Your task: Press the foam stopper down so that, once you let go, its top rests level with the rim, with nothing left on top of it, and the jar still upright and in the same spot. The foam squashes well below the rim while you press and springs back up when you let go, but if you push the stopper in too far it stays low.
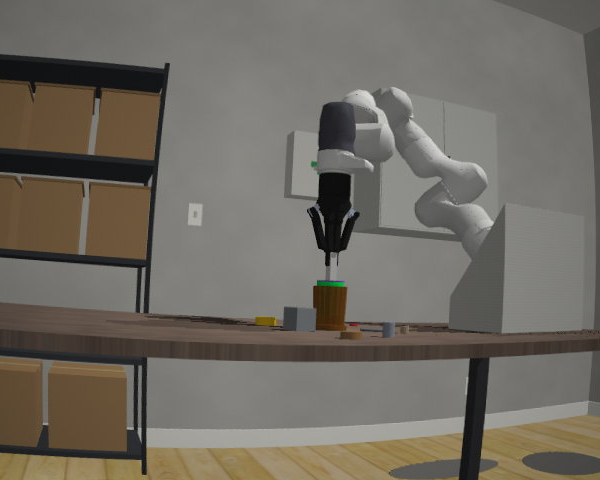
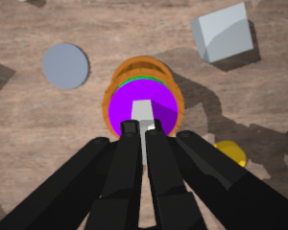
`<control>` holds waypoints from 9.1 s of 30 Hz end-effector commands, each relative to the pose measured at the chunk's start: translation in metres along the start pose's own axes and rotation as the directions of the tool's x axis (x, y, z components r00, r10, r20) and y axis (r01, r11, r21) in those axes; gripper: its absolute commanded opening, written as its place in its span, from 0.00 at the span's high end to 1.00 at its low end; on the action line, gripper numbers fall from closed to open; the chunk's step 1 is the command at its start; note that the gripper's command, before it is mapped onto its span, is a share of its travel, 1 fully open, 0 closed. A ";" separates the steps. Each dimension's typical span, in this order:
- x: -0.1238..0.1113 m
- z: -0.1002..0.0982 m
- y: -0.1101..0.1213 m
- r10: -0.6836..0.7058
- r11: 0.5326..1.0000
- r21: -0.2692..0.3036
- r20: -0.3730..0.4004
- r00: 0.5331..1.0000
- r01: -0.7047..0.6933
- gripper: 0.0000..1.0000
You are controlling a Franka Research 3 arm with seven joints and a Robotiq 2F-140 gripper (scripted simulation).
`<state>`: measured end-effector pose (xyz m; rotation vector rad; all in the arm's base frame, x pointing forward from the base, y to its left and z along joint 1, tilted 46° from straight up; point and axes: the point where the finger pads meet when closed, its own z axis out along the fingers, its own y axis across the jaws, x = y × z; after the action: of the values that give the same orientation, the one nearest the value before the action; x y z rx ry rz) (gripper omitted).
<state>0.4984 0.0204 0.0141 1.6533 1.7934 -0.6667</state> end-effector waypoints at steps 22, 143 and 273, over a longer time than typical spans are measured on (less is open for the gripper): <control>-0.003 0.015 -0.002 0.007 1.000 0.001 0.001 1.000 -0.007 1.00; 0.001 -0.027 0.000 0.007 1.000 0.001 0.001 1.000 -0.007 1.00; -0.002 0.029 -0.003 0.007 1.000 0.001 0.001 1.000 -0.007 1.00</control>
<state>0.4995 0.0042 -0.0031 1.6542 1.7953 -0.6577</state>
